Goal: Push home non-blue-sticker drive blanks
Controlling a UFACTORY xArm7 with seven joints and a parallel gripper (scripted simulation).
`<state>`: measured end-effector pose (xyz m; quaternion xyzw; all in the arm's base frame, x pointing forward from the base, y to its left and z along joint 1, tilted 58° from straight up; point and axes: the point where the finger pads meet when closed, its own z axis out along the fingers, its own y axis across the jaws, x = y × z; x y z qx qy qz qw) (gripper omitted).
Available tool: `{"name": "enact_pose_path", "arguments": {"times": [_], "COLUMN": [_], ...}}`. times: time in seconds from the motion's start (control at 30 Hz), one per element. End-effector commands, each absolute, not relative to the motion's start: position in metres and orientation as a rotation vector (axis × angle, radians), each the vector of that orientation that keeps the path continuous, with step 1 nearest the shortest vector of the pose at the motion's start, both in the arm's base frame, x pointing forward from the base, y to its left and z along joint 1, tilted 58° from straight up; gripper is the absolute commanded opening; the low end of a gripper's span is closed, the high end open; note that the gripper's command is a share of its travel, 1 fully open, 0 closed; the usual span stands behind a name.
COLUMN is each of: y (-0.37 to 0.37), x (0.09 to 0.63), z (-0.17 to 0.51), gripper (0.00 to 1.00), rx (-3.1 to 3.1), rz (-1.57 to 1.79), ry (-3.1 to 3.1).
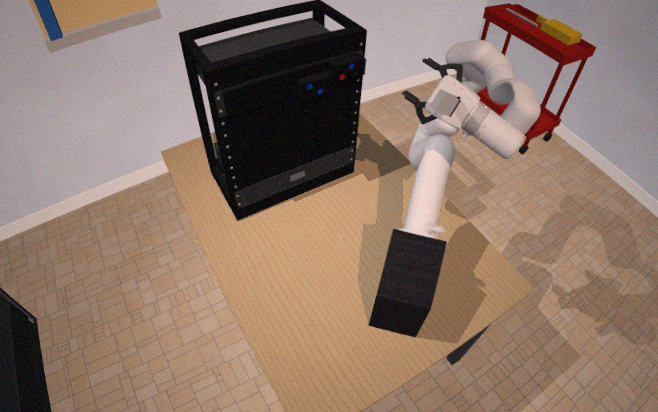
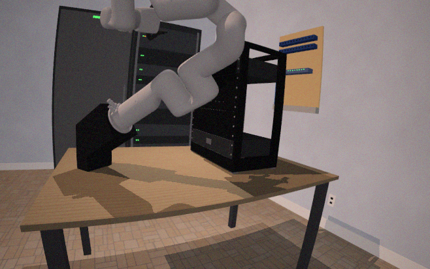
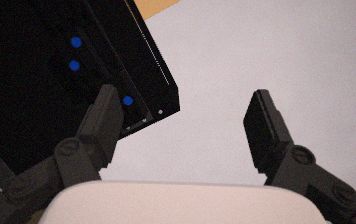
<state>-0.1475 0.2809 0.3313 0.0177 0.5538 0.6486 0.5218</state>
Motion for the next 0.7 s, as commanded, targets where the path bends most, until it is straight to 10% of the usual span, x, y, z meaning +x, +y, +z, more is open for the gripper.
{"name": "enact_pose_path", "arguments": {"times": [0.0, 0.67], "y": [0.292, 0.299], "x": [-0.116, -0.022], "z": [0.329, 0.323], "gripper": [1.00, 1.00], "rx": [0.077, 0.136], "rz": [1.479, 1.246], "ry": [1.269, 1.125]}}
